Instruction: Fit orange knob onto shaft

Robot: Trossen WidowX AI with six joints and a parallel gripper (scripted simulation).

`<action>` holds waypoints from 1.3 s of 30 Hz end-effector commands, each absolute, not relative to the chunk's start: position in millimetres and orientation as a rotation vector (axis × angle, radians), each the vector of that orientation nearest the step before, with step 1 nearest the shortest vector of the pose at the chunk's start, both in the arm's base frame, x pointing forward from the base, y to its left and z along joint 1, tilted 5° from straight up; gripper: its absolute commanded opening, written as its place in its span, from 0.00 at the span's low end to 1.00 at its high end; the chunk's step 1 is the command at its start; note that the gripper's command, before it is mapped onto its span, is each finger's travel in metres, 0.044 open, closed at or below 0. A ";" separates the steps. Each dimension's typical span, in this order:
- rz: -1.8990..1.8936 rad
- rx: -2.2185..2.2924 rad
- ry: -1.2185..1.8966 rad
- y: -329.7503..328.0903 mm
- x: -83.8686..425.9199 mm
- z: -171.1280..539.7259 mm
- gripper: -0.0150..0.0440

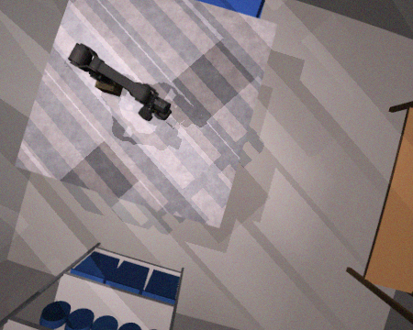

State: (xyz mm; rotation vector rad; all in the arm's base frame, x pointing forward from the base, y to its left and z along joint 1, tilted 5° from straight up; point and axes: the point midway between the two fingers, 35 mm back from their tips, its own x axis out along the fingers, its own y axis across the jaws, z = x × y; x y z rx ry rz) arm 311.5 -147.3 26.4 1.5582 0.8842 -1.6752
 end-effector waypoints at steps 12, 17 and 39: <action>-1.904 1.783 0.607 -147.8 311.4 27.1 0.25; -1.983 1.860 0.495 -147.1 310.3 27.1 0.25; -2.017 1.894 0.444 -149.2 311.4 5.3 0.25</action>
